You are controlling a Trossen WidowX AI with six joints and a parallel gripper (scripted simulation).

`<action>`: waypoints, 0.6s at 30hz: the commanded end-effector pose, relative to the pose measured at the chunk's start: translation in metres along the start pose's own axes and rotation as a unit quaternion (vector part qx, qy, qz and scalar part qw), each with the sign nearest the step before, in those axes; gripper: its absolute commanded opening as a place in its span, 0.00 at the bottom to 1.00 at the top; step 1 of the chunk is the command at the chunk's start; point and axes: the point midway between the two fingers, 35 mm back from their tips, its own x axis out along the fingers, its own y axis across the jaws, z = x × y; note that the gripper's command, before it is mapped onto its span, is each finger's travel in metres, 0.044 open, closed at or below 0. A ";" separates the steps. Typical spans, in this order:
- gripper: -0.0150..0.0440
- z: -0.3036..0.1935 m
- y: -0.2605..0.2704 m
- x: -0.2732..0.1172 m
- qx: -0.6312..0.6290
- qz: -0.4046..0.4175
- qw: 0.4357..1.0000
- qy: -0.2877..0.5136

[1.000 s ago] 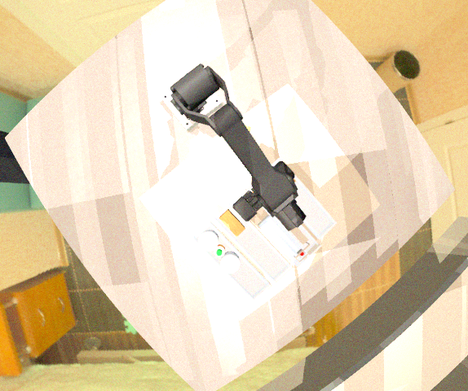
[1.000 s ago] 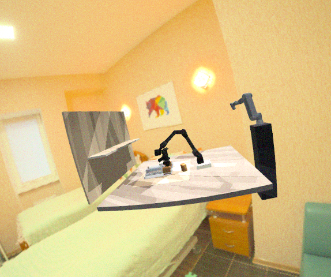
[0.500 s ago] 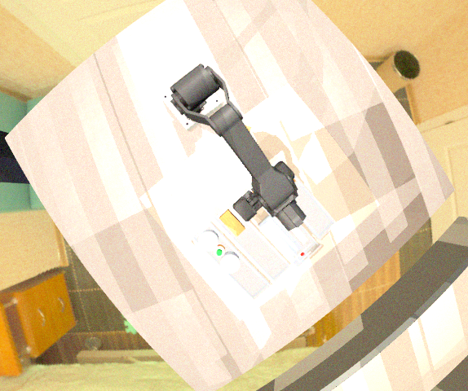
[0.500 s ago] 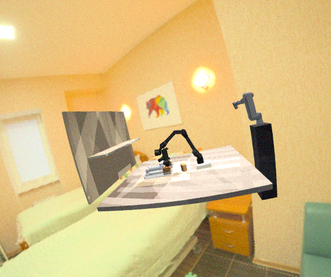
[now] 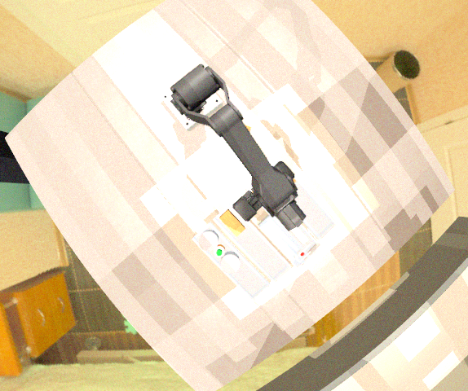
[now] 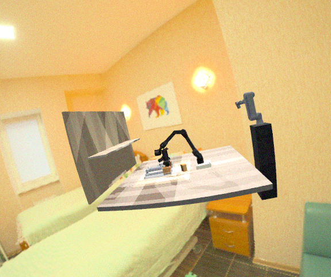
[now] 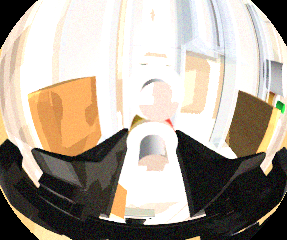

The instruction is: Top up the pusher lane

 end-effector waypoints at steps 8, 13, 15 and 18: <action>0.25 0.004 0.000 0.005 0.001 0.000 1.000 -0.005; 0.25 0.003 0.000 0.005 0.001 0.000 1.000 -0.005; 0.25 0.003 0.000 0.005 0.001 0.000 1.000 -0.005; 0.25 0.002 0.000 0.006 0.001 0.000 1.000 -0.005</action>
